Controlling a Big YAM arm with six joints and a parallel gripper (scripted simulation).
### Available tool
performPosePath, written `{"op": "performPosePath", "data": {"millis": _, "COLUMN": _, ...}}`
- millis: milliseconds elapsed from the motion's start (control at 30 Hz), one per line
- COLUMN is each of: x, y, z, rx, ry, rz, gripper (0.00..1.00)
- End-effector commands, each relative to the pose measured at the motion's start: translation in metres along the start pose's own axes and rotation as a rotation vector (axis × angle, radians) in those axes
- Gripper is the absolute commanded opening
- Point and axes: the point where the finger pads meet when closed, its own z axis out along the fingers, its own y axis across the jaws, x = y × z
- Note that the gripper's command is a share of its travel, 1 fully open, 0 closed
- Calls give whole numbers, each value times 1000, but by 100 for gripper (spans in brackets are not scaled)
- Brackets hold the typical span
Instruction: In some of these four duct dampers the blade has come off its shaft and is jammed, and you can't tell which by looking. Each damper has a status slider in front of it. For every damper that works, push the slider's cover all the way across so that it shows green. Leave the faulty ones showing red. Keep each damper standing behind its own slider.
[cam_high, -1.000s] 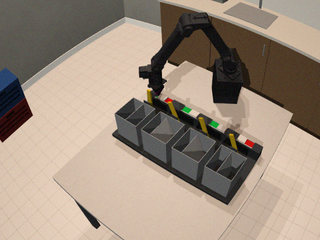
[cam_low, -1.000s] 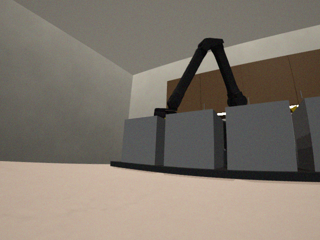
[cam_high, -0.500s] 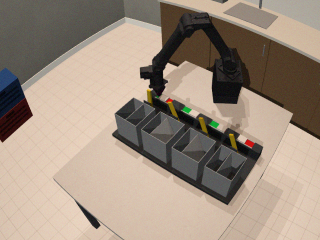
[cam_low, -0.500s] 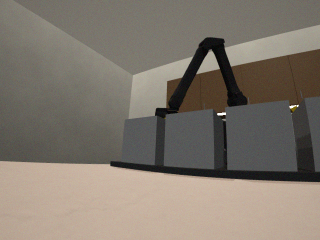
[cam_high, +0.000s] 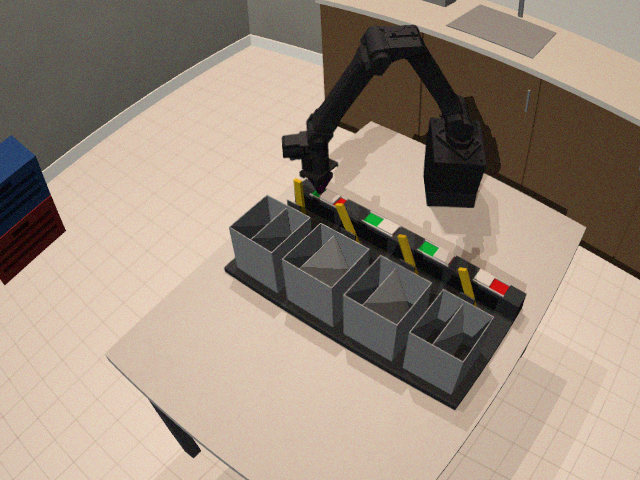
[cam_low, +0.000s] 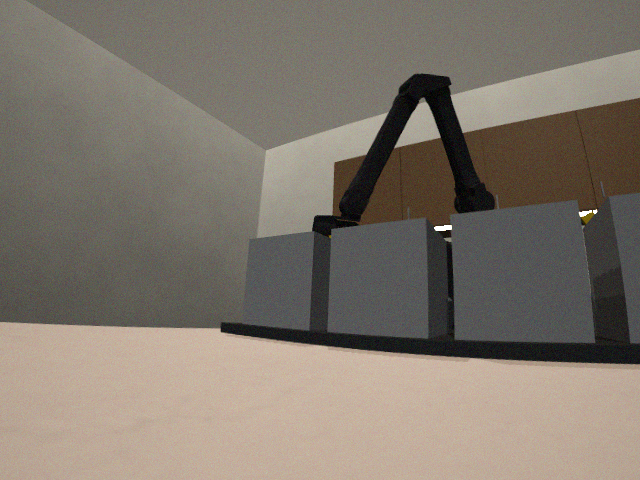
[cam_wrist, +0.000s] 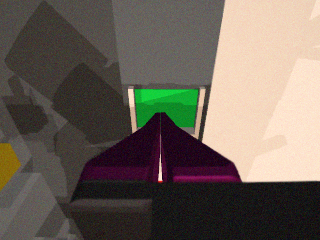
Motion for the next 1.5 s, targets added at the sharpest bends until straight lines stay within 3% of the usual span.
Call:
{"op": "performPosePath", "data": {"millis": 0, "x": 7, "y": 7, "z": -5, "rx": -10, "ry": -6, "rz": -6, "gripper": 0}}
{"op": "performPosePath", "data": {"millis": 1467, "x": 19, "y": 5, "z": -4, "rx": -8, "ry": -4, "rz": -6, "gripper": 0}}
